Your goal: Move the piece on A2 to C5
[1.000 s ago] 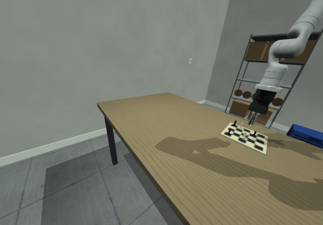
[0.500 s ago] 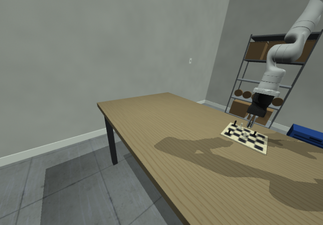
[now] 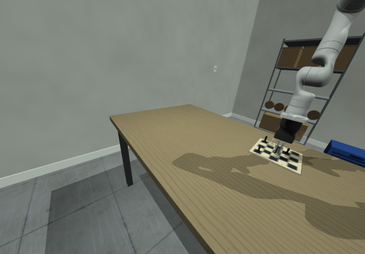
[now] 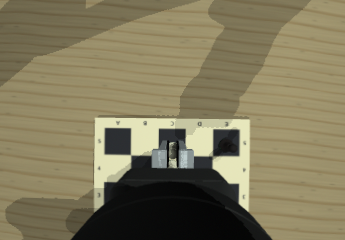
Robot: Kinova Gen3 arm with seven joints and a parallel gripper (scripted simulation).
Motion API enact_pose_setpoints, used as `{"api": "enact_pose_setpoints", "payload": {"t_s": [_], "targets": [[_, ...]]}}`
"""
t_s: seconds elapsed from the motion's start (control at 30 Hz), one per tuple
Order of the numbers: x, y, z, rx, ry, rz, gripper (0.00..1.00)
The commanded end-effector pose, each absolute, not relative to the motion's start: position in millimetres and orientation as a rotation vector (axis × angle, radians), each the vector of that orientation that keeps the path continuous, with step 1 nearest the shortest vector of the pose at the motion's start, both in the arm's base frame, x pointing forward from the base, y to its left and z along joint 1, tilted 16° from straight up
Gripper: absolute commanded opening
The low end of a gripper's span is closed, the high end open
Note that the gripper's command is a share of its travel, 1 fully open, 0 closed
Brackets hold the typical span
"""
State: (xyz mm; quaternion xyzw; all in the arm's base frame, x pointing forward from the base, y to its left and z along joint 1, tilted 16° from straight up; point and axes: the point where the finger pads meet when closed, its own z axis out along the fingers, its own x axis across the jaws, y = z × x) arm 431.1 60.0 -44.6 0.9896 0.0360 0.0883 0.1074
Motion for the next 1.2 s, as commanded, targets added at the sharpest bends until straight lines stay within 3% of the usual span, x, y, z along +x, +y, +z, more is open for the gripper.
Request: {"api": "enact_pose_setpoints", "payload": {"t_s": [0.0,1.17], "targets": [[430.9,61.4,-60.8,2.915,0.103,0.254,0.00],[432.4,59.5,-68.4,2.916,0.103,0.255,0.00]]}}
